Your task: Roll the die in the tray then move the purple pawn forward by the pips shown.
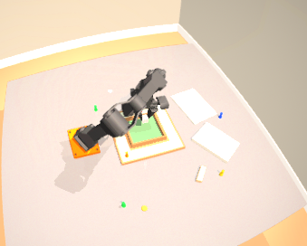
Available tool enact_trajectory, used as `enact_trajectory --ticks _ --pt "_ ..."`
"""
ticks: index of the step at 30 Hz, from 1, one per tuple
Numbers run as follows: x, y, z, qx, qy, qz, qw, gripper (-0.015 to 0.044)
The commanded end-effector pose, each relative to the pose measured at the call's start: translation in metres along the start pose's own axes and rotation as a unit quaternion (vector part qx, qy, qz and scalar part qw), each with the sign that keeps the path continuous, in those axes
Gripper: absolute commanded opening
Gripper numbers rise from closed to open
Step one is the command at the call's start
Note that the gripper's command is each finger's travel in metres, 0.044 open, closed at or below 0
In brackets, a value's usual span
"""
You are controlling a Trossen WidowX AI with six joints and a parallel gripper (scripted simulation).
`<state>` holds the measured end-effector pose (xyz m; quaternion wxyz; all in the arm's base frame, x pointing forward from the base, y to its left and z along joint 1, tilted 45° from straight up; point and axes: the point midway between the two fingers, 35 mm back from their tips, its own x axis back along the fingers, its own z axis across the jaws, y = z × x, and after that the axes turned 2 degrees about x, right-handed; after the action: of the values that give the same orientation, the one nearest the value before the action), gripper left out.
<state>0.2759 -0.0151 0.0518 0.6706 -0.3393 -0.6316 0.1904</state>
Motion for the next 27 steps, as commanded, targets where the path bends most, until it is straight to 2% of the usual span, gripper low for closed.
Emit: enact_trajectory --ticks 1,6,17,27 --pt "-0.002 0.005 0.0 0.024 0.002 0.0 1.0 0.0" --pt "-0.005 0.005 0.002 0.024 0.013 -0.022 0.999 0.0" --pt "-0.016 0.007 0.011 0.022 0.056 -0.196 0.979 0.0" --pt "-0.019 0.008 0.013 0.022 0.029 -0.35 0.936 0.0"
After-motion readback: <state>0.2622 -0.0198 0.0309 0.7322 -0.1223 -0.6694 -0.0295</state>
